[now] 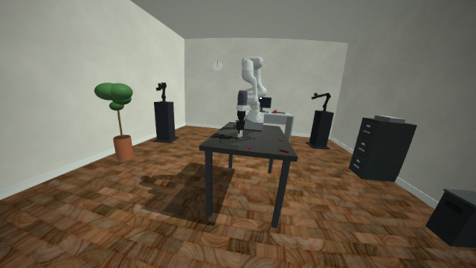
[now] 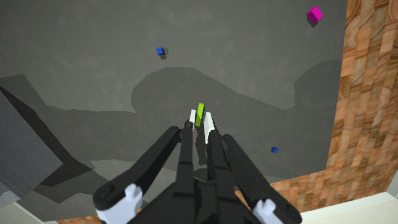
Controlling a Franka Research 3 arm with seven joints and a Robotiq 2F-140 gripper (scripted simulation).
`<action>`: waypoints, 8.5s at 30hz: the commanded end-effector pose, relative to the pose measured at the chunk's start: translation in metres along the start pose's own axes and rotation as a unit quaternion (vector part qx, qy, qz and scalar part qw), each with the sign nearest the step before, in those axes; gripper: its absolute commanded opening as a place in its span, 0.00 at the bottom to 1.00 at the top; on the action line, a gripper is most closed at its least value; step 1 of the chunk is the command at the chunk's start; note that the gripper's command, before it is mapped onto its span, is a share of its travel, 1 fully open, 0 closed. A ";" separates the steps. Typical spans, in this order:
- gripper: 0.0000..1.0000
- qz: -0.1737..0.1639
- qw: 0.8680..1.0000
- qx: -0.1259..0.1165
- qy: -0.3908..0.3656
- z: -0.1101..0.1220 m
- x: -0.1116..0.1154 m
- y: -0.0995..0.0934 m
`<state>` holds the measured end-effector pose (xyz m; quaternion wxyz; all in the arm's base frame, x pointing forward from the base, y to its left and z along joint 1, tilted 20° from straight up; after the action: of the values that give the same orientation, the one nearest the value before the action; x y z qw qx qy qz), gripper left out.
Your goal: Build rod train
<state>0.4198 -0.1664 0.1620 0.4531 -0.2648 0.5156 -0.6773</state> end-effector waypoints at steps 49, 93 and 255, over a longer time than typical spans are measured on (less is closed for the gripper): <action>0.23 0.000 1.000 0.000 -0.002 0.000 0.001 0.000; 0.23 0.000 1.000 0.000 -0.002 -0.001 0.001 0.000; 0.12 -0.001 1.000 0.001 0.008 0.000 0.001 -0.083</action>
<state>0.3917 -0.1624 0.2402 0.4567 -0.2678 0.5110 -0.6773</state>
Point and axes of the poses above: the point where the finger pads meet when closed, its own y axis out along the fingers, its own z axis across the jaws, x = y × z, the point moved 8 cm from there along -y, back along the fingers, and after that the axes turned 8 degrees about -y, right-handed, at the moved point
